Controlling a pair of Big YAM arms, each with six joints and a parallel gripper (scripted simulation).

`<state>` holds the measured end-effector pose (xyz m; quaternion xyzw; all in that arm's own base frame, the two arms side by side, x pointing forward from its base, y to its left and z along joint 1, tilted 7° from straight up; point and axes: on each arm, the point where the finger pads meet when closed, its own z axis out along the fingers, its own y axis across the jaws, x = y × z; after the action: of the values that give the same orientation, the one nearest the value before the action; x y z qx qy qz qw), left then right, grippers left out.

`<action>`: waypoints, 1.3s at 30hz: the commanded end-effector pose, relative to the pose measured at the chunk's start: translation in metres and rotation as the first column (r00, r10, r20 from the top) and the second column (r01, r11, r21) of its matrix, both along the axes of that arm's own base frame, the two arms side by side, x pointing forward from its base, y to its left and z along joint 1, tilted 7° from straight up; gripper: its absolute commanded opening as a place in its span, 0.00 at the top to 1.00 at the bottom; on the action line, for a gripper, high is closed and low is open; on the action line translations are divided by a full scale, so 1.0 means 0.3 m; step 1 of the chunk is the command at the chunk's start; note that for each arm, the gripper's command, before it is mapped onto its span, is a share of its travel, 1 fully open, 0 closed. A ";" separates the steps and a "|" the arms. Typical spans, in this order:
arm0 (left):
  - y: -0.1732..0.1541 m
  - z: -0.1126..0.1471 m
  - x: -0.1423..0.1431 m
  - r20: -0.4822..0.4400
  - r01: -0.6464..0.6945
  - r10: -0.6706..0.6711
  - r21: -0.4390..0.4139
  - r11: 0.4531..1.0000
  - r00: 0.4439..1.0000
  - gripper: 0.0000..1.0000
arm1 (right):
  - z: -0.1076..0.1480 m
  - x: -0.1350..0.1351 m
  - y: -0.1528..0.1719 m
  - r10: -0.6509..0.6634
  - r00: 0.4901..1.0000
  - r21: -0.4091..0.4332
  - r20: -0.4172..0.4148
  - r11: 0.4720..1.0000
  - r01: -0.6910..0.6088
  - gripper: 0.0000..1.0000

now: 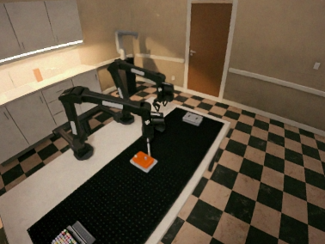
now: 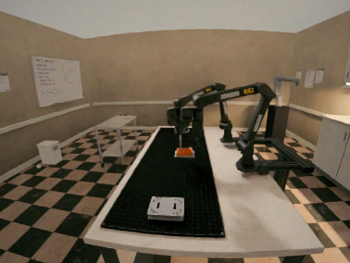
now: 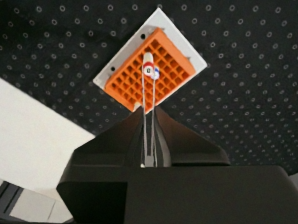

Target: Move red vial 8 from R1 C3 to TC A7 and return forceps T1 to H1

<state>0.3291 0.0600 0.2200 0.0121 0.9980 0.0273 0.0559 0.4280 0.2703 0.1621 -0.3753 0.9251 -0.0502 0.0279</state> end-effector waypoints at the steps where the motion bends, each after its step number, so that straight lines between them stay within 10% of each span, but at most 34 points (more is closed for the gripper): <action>1: 0.011 0.065 0.059 0.032 0.011 -0.011 0.006 1.000 0.999 0.00 | -0.018 0.029 -0.005 -0.001 1.000 -0.002 0.004 1.000 0.001 0.91; 39: 0.011 0.065 0.059 0.032 0.011 -0.011 0.006 1.000 0.999 0.00 | -0.100 0.026 -0.014 0.000 1.000 -0.006 -0.002 1.000 0.000 0.91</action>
<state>0.3291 0.0600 0.2200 0.0121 0.9980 0.0273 0.0559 0.4314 0.2701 0.1427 -0.3752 0.9251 -0.0497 0.0304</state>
